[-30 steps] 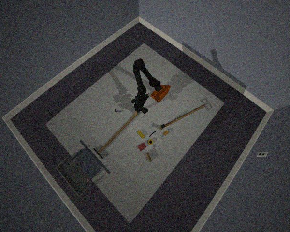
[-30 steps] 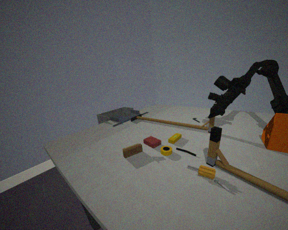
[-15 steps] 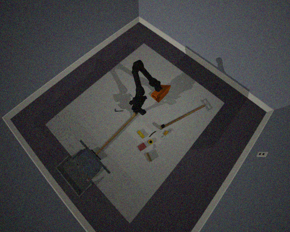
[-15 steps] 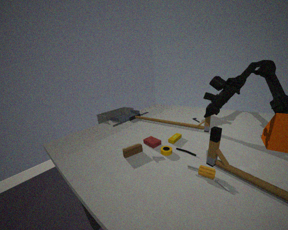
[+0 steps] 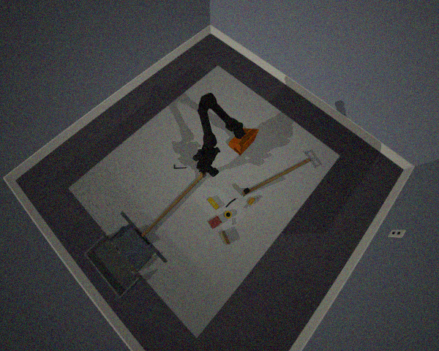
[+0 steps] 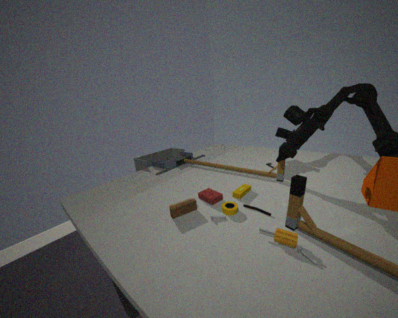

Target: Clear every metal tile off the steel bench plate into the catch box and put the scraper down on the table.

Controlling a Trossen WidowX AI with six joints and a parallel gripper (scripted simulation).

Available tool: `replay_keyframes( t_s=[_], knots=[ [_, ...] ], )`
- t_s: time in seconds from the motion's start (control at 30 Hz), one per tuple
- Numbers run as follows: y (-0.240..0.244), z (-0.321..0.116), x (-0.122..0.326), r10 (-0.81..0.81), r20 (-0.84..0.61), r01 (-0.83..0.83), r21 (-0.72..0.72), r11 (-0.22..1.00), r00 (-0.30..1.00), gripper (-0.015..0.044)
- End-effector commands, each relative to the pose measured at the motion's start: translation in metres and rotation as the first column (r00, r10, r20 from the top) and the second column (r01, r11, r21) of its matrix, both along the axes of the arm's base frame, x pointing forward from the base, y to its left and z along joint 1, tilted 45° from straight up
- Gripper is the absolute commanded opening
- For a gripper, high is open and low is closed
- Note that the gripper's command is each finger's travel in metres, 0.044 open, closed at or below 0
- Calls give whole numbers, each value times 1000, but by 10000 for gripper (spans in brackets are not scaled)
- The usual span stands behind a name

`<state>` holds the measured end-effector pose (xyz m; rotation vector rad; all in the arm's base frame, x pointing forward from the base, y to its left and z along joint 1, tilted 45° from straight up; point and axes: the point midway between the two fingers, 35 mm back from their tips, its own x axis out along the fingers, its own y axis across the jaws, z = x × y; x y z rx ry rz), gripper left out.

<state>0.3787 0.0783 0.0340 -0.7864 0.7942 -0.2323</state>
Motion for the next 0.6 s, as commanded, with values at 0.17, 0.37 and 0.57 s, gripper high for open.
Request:
replay_keyframes(
  t_s=[0.17,0.37,0.57],
  knots=[
    [4,3,14,6,11,-6,7,1000,1000,0],
    [6,4,25,6,12,-6,7,1000,1000,0],
    [8,4,35,6,12,-6,7,1000,1000,0]
  ],
)
